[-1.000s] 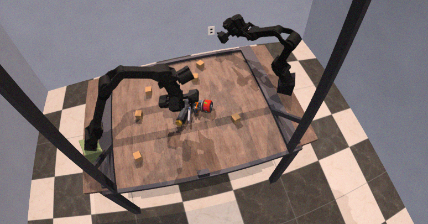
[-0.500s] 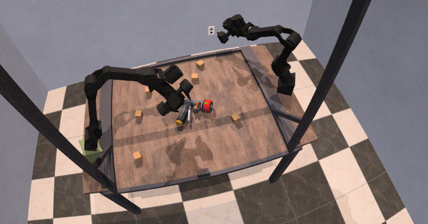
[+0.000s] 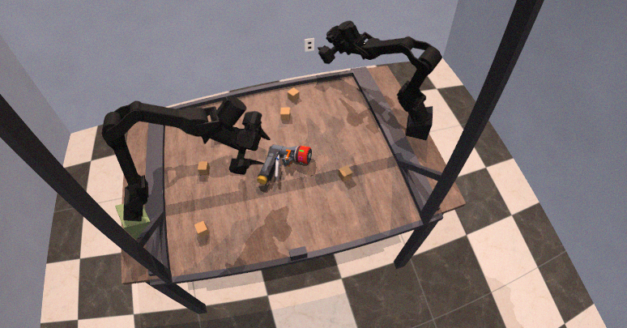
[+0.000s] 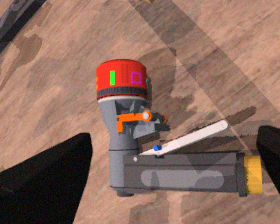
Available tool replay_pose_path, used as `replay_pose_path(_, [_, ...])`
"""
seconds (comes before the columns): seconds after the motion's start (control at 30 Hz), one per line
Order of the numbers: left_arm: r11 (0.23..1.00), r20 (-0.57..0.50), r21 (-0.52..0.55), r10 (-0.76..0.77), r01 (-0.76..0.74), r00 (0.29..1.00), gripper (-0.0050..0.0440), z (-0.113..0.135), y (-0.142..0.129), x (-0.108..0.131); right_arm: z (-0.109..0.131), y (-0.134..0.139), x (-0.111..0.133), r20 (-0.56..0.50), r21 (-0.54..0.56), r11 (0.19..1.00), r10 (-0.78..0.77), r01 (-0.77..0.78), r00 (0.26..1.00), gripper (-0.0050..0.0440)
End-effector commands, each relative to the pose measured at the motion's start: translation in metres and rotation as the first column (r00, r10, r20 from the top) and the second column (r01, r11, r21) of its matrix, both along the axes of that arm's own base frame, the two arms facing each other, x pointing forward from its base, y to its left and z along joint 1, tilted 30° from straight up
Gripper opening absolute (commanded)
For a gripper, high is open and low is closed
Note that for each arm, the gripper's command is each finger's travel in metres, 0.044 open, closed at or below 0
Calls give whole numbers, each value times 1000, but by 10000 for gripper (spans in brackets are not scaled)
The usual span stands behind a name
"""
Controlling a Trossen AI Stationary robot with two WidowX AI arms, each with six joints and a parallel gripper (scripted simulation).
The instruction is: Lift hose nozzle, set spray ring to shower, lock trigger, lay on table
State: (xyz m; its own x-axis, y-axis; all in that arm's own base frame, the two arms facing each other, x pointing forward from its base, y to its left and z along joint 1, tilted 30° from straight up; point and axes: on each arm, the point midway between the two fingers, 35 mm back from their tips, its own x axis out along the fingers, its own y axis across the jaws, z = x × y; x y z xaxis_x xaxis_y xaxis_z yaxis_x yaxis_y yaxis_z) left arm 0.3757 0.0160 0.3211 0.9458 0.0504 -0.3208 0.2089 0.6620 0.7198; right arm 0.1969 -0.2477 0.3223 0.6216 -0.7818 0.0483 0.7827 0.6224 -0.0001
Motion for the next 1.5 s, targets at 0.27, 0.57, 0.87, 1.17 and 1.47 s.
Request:
replay_pose_path(0.27, [900,223,-437,124,-14,967,367,11,-10,-35,9,2,-1,17,-15,1000,4,-4,1000,408])
replay_pose_path(0.57, [695,309,-714,203,86,929,367,7,-16,-61,9,2,-1,17,-15,1000,4,-4,1000,408])
replay_pose_path(0.87, [657,328,-745,212,114,921,367,11,-17,-65,9,2,-1,17,-15,1000,4,-4,1000,408])
replay_pose_path(1.17, [658,306,-747,211,97,928,367,4,-16,-63,9,2,-1,17,-15,1000,4,-4,1000,408])
replay_pose_path(1.47, [658,306,-747,211,97,928,367,4,-16,-63,9,2,-1,17,-15,1000,4,-4,1000,408])
